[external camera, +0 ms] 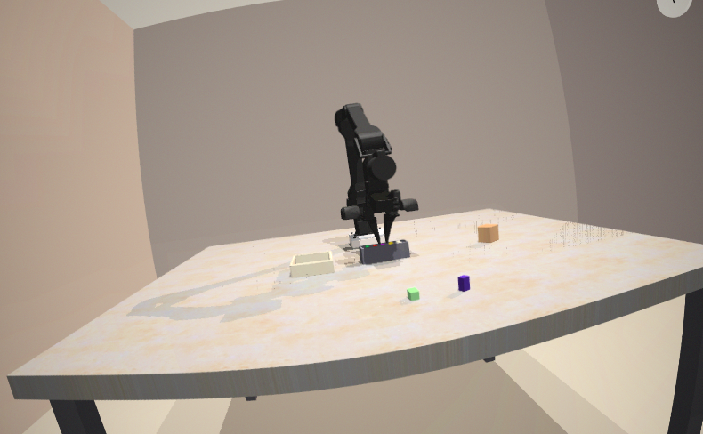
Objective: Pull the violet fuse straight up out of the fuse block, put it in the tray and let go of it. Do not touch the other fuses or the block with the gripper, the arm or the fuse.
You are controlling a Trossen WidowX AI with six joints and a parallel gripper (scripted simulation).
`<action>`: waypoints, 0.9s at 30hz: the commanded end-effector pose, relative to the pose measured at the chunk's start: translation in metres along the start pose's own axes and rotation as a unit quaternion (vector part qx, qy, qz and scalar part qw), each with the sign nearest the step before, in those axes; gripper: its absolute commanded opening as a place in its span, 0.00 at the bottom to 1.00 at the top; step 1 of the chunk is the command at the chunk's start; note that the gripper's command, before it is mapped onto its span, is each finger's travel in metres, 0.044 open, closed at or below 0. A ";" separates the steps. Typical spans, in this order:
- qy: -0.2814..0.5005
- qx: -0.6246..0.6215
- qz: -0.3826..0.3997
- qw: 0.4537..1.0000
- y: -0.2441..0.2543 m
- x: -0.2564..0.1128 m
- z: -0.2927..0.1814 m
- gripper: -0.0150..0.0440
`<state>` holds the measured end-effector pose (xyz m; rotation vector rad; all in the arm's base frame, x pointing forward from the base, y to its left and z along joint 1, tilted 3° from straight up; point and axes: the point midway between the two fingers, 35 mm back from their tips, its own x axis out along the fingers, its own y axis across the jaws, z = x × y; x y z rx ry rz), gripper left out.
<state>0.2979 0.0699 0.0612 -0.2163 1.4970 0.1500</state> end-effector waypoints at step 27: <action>0.001 -0.001 0.000 1.000 0.000 0.007 0.000 0.25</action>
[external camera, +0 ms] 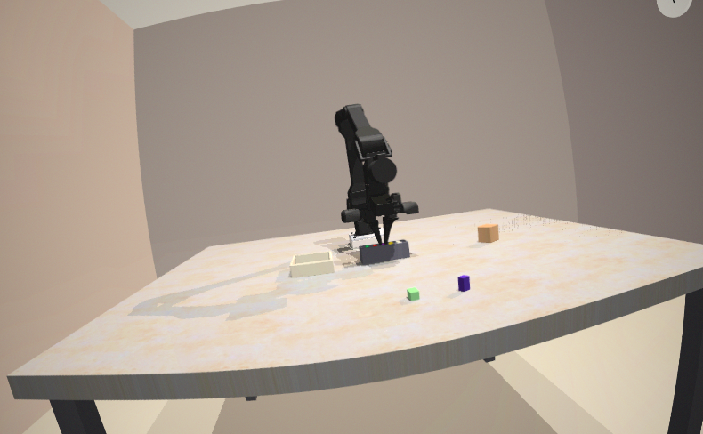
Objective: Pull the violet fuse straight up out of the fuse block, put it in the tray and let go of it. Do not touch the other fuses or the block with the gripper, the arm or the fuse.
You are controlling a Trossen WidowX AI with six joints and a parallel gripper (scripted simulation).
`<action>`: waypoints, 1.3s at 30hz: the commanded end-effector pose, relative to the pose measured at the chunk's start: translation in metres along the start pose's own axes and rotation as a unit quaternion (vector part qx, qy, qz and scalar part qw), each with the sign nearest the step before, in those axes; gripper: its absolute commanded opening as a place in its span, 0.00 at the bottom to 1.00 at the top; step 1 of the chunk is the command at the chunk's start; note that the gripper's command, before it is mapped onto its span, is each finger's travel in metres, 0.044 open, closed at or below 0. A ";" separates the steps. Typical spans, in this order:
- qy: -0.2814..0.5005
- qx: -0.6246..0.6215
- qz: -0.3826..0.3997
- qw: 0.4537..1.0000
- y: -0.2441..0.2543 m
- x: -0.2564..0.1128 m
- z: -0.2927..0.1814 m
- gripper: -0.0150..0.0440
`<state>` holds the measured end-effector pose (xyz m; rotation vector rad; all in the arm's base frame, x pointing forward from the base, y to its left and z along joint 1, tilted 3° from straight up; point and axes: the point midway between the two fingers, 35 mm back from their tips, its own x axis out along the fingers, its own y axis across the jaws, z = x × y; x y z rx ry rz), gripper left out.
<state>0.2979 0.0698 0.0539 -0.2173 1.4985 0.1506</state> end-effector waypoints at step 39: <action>0.000 0.001 0.001 1.000 0.000 -0.020 0.001 0.25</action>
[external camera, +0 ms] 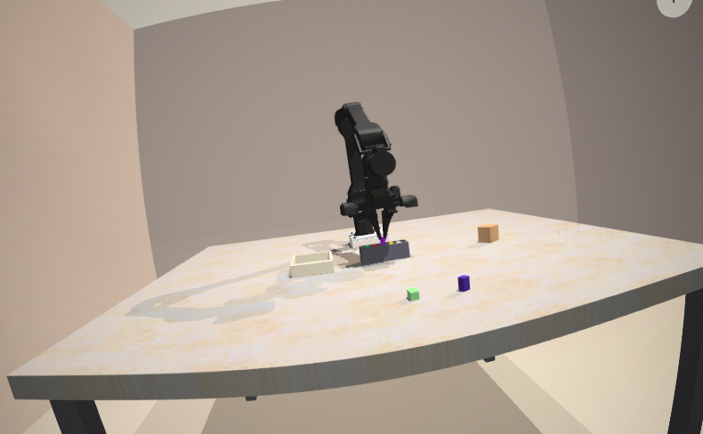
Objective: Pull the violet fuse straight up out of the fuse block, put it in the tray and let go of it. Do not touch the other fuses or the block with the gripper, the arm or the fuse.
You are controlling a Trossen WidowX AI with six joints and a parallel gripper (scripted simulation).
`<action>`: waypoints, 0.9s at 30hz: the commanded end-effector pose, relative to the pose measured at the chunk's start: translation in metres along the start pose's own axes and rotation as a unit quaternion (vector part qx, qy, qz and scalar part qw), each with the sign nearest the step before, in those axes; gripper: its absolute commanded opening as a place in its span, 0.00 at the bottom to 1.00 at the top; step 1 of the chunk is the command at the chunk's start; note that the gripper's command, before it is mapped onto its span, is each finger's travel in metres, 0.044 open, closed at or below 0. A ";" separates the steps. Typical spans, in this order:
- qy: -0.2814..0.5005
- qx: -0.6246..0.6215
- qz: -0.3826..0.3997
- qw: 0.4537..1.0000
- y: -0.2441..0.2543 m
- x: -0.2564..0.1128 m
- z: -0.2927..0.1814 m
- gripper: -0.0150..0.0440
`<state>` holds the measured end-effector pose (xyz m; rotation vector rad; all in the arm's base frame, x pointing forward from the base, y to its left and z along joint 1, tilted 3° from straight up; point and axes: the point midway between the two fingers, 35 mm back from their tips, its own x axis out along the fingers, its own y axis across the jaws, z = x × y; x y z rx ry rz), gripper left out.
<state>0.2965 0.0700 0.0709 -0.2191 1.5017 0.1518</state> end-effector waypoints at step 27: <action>-0.001 0.002 0.002 1.000 0.000 -0.016 0.001 0.25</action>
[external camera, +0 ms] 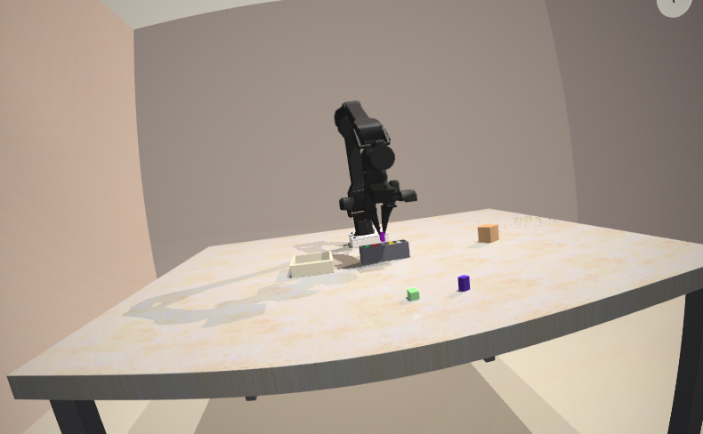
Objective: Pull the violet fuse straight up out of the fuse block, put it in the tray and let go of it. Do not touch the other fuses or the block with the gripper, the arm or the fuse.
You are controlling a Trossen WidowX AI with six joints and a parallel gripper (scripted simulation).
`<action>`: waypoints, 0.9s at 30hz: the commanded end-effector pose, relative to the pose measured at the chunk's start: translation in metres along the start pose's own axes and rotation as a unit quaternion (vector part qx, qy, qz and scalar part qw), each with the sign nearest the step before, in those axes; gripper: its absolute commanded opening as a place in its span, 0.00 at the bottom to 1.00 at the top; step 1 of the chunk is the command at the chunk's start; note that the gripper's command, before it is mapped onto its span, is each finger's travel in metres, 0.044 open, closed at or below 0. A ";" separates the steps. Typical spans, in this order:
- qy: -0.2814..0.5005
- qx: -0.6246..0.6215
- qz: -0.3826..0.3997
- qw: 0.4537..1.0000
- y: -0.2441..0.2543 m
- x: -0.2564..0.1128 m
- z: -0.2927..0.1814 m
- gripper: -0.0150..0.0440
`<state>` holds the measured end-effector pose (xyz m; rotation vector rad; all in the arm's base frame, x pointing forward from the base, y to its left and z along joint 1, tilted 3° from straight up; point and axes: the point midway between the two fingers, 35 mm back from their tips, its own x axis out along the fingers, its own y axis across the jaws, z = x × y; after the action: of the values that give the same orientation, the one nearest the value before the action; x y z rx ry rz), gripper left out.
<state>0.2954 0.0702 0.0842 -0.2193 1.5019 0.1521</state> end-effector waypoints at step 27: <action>-0.001 0.002 0.003 1.000 0.001 -0.030 0.000 0.25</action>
<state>0.2932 0.0708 0.1090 -0.2190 1.5037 0.1517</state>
